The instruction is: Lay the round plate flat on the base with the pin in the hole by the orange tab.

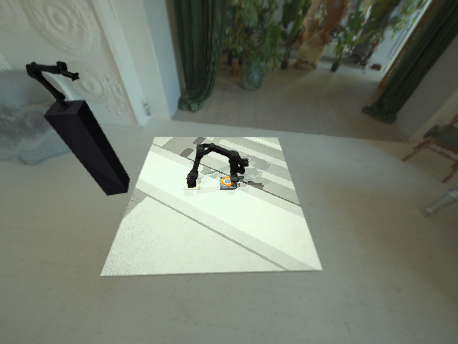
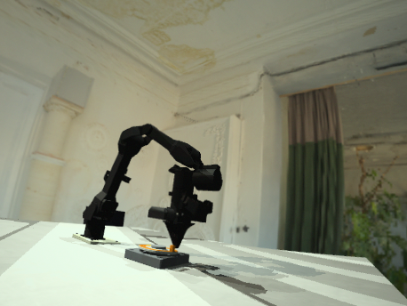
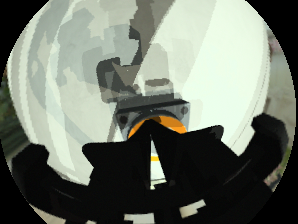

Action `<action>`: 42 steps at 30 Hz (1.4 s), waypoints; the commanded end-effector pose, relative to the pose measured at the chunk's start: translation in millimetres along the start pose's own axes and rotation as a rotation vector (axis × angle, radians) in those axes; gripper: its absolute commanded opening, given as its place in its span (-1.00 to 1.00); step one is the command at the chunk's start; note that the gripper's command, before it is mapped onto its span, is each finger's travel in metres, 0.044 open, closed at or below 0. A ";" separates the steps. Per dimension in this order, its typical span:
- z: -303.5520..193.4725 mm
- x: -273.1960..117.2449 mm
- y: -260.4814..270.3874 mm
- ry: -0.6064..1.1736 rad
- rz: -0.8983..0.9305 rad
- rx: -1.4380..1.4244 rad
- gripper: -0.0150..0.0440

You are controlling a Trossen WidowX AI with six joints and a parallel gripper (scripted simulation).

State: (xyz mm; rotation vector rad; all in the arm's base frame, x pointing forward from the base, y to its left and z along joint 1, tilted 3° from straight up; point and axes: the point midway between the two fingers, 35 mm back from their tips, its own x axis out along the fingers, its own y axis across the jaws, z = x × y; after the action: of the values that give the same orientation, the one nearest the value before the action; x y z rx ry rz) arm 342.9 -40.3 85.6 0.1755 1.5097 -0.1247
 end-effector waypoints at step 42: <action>2.5 1.9 -14.6 -0.003 0.004 -0.001 -0.49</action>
State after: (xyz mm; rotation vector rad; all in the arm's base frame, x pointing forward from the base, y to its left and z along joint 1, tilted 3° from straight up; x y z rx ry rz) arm 344.1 -47.6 84.2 0.1830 1.5056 -0.1008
